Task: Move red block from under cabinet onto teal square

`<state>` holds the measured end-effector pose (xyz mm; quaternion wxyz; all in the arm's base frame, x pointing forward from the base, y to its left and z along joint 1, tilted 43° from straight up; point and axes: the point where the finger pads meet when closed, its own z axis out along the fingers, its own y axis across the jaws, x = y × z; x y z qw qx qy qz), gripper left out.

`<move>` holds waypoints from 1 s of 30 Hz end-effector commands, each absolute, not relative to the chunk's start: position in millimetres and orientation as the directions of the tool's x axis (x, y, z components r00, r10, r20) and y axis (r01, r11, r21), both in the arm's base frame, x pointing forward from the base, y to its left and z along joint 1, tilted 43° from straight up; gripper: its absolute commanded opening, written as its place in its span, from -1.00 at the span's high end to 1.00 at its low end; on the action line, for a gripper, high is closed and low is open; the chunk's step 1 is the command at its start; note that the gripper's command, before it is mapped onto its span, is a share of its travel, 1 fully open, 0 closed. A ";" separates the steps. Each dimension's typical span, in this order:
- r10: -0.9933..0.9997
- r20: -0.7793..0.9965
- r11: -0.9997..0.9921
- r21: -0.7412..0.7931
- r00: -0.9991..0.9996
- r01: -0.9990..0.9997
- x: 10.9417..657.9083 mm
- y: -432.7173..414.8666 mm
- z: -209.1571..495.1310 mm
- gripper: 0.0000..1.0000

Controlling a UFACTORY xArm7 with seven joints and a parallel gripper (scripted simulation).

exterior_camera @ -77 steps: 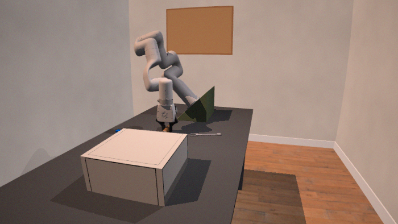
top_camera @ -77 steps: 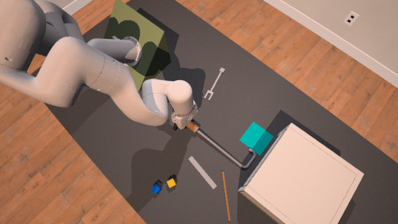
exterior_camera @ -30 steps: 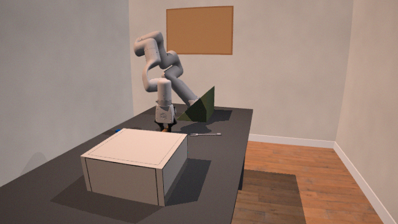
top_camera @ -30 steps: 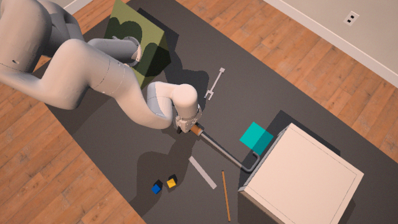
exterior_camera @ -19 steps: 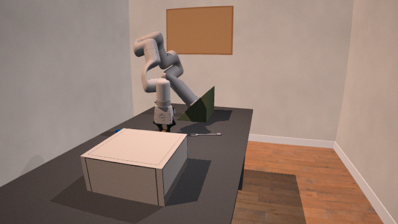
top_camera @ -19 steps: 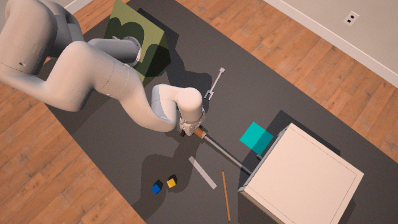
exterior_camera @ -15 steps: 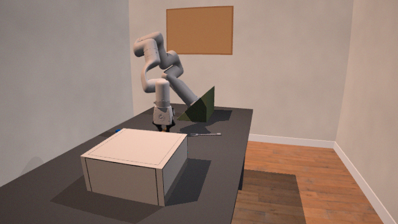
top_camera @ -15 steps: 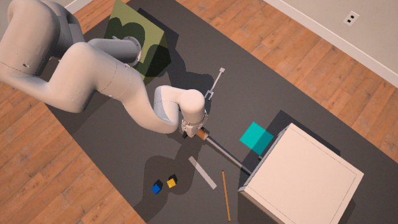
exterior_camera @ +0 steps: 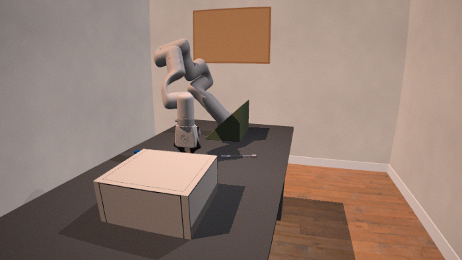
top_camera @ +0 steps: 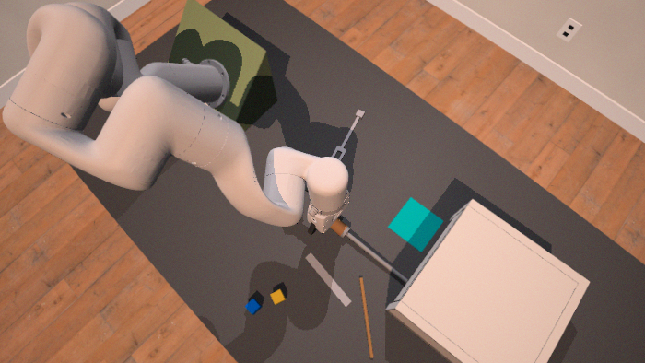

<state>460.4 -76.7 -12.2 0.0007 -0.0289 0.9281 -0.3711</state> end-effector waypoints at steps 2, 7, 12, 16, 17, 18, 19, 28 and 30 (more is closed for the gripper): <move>-0.056 0.019 0.724 -0.688 -0.998 -0.054 479.9 -74.0 -12.3 1.00; -0.056 0.019 0.724 -0.688 -0.998 -0.054 489.6 -73.5 -12.4 1.00; -0.056 0.019 0.724 -0.688 -0.998 -0.054 505.5 -72.6 -12.7 1.00; -0.056 0.018 0.724 -0.688 -0.998 -0.054 518.0 -71.9 -12.9 1.00; -0.056 0.018 0.724 -0.688 -0.998 -0.053 521.1 -71.8 -13.0 1.00; -0.056 0.018 0.724 -0.688 -0.998 -0.053 524.1 -71.6 -13.0 1.00; -0.056 0.018 0.724 -0.688 -0.998 -0.053 527.1 -71.4 -13.1 1.00; -0.056 0.018 0.724 -0.688 -0.998 -0.053 547.0 -70.3 -13.4 1.00; -0.056 0.018 0.724 -0.688 -0.998 -0.053 552.3 -70.0 -13.5 1.00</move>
